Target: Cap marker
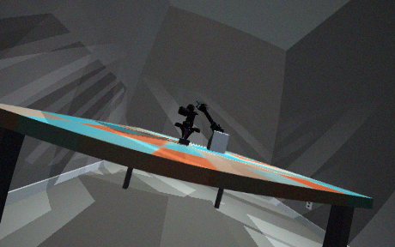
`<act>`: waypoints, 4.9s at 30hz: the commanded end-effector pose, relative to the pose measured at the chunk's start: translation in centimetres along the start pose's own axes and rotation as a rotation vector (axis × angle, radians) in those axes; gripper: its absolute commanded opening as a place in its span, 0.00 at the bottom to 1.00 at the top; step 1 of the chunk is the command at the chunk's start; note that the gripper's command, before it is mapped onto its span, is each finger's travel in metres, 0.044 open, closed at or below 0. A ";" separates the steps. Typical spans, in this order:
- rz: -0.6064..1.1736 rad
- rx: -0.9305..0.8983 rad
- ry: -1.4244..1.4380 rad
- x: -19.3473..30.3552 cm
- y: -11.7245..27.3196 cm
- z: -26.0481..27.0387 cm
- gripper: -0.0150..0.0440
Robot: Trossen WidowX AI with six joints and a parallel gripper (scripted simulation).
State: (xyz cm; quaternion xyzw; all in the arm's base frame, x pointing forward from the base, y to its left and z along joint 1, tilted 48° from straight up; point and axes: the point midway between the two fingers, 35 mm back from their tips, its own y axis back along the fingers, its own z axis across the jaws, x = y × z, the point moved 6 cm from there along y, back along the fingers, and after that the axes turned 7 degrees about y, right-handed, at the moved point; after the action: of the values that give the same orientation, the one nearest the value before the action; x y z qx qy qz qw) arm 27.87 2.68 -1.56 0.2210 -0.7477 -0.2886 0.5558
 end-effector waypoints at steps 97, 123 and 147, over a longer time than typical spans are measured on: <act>0.008 -0.020 -0.014 0.0 -1.0 0.0 0.25; -0.006 0.009 -0.001 -0.4 4.8 -0.4 1.00; 0.017 -0.015 -1.232 0.9 9.9 -0.6 0.33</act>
State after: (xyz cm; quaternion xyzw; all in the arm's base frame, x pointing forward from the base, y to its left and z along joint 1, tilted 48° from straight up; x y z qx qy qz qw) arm 28.07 8.75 4.36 0.1258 -0.8773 -0.3366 0.3182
